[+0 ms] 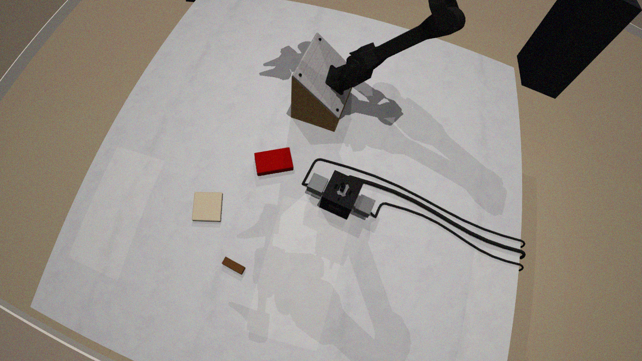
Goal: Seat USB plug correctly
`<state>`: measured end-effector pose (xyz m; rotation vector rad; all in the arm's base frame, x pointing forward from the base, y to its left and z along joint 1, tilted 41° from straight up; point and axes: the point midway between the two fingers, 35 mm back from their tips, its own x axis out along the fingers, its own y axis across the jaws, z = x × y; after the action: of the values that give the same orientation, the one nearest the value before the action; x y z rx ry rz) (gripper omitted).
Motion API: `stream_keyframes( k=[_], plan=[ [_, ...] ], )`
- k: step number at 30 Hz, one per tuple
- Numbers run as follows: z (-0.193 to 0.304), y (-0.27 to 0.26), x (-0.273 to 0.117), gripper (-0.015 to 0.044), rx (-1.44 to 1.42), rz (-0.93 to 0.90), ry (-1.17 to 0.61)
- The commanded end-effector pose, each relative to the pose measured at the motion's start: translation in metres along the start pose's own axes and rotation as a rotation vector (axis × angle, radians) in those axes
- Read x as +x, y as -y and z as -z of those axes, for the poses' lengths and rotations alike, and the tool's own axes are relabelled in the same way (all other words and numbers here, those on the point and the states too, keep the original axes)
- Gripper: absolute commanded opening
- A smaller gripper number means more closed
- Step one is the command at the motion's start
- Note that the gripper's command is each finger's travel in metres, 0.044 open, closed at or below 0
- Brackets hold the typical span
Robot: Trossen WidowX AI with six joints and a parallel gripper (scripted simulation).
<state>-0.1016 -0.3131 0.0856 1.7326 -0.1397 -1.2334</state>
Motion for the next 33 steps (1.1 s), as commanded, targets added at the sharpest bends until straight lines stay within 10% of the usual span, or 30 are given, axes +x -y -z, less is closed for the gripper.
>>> stream_keyframes(
  k=[1, 17, 33],
  plan=[
    [0.036, -0.029, 0.032, 0.044, -0.006, 0.037, -0.143],
    [0.249, -0.087, 0.091, 0.044, -0.128, 0.323, -0.656],
    [0.461, -0.047, 0.021, 0.044, -0.247, 0.898, -0.91]
  ],
)
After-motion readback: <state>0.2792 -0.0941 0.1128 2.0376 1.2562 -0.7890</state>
